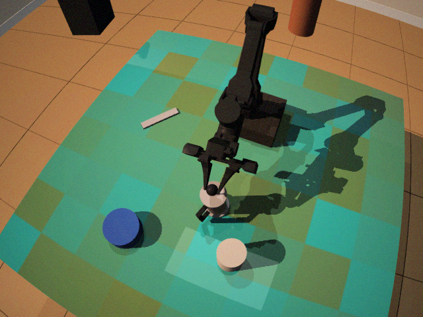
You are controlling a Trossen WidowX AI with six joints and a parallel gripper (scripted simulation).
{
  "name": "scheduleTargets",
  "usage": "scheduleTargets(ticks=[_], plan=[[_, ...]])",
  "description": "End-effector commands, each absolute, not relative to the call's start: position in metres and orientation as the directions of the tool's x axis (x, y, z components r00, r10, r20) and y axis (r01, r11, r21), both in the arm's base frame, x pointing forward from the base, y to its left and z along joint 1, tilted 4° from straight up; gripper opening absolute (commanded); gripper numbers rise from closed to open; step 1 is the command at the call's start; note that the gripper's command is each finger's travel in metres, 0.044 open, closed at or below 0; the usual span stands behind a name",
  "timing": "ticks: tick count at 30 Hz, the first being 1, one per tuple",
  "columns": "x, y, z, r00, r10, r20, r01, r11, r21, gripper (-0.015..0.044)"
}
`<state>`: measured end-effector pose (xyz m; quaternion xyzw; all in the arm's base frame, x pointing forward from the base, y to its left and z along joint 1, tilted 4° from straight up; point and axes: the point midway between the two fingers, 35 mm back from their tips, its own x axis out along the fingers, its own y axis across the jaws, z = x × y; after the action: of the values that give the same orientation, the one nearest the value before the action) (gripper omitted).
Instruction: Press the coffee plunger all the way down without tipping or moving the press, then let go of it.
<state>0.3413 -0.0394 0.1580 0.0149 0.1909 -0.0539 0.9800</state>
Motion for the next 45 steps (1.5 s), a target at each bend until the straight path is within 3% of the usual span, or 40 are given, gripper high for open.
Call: scheduleTargets(ticks=[1,45], plan=[[0.341,-0.0393,0.1417,0.901,-0.098,-0.423,0.113,0.994,0.01,0.0121],[0.3501,-0.0401,0.1503,0.906,-0.098,-0.412,0.112,0.994,0.008,0.0121]])
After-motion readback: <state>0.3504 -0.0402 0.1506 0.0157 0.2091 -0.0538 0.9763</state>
